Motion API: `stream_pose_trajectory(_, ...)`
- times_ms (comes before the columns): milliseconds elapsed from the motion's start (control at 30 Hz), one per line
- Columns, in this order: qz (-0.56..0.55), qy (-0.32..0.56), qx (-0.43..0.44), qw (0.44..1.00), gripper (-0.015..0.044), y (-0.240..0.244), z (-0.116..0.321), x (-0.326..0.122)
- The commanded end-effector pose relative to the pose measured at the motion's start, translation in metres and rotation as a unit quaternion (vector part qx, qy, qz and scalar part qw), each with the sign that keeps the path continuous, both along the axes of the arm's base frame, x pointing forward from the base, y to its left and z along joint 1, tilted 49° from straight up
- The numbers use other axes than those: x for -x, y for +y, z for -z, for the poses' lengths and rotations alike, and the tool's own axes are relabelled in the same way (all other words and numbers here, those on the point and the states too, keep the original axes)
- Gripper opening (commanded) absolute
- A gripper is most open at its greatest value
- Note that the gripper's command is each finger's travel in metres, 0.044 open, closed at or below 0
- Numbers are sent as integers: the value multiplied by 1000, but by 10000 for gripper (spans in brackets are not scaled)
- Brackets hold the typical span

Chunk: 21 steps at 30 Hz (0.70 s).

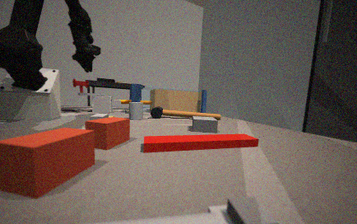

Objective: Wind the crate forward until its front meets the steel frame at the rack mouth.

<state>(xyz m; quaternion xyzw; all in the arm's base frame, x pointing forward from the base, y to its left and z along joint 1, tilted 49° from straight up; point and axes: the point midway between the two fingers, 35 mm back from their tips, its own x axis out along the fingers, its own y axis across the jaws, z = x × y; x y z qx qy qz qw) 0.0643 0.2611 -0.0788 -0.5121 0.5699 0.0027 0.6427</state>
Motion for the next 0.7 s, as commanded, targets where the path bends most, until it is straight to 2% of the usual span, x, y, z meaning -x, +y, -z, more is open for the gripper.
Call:
stream_pose_trajectory(0, -53, -30, -44, 997, 315, -19, -4, 12)
stream_pose_trajectory(167, -71, -39, -60, 995, 440, -27, -5, 16)
stream_pose_trajectory(667, -71, -39, -60, 995, 440, -35, 6, 14)
